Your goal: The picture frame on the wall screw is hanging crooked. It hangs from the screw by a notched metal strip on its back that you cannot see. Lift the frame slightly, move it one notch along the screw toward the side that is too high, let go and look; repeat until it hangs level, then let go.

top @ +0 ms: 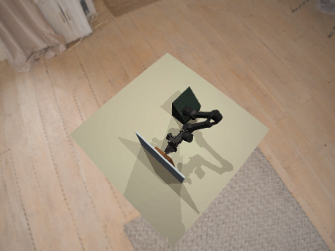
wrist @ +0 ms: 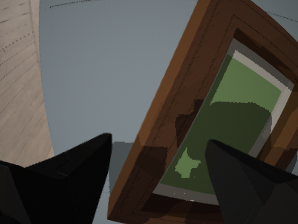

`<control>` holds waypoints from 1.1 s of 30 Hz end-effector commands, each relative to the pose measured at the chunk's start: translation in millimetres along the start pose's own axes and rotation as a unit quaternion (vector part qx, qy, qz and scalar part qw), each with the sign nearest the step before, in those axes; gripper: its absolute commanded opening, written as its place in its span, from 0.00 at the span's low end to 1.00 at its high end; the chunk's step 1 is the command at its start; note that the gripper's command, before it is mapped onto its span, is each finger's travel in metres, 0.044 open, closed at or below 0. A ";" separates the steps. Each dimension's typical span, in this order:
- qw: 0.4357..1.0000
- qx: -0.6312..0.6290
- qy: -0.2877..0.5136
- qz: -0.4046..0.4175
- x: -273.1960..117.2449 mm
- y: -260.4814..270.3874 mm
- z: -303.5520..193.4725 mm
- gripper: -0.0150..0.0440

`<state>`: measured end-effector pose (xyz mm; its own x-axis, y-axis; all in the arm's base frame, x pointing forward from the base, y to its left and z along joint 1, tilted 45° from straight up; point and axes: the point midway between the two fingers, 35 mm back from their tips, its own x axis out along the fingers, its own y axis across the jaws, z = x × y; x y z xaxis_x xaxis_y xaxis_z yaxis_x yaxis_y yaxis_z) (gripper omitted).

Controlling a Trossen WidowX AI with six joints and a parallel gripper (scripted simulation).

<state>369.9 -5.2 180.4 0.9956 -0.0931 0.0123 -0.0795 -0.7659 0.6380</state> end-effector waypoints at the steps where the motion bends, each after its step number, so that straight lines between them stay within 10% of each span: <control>1: 0.998 0.061 -0.002 -0.001 -28.6 -1.1 -2.4 0.69; 33: 0.983 0.181 -0.005 -0.001 -107.5 52.1 1.2 0.69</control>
<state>259.7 -36.2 211.7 0.9948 -0.1017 0.0059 -0.0979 -0.9391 0.3295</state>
